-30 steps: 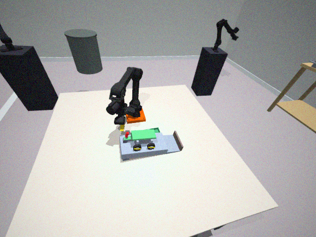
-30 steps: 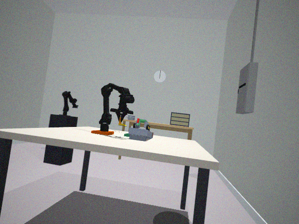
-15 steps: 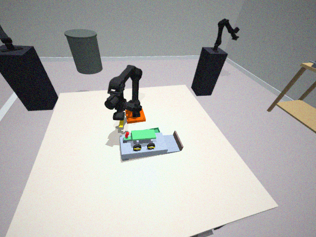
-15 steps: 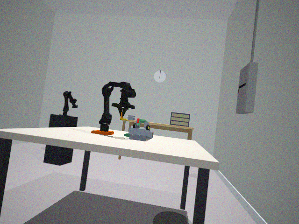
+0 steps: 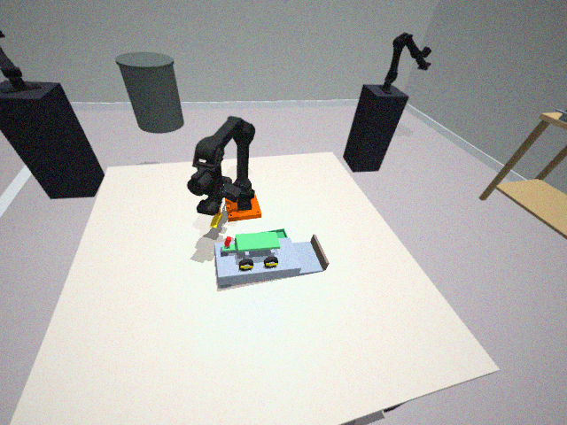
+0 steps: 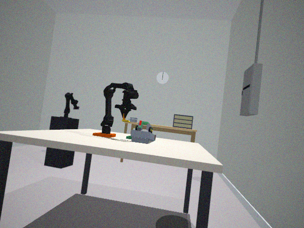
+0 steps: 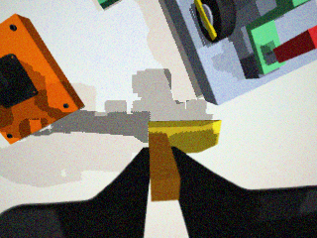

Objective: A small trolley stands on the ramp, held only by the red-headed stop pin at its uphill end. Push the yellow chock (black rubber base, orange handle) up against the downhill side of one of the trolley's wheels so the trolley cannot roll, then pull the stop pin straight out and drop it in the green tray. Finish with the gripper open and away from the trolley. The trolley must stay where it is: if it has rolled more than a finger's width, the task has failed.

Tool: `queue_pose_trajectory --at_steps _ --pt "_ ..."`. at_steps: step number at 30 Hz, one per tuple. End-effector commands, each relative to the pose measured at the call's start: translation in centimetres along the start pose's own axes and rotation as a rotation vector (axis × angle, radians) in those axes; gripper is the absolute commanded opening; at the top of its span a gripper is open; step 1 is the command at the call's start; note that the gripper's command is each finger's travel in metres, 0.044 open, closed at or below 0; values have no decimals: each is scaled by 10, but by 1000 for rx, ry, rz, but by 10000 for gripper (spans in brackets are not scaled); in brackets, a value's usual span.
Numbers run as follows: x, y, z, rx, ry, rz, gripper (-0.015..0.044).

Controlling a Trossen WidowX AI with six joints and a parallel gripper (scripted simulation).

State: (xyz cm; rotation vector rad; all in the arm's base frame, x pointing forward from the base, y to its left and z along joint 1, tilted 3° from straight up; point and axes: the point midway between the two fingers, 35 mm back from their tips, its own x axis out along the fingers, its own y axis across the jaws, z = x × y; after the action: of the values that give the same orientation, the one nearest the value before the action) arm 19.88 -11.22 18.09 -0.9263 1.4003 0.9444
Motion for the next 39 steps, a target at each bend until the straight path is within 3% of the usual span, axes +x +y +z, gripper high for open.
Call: queue_pose_trajectory --at_steps 1,29,39 --pt "-2 -1 1 119 -5 -5 0" --pt "-2 -1 1 1084 -5 0 0" --pt "-2 0 6 1111 -5 1 0"
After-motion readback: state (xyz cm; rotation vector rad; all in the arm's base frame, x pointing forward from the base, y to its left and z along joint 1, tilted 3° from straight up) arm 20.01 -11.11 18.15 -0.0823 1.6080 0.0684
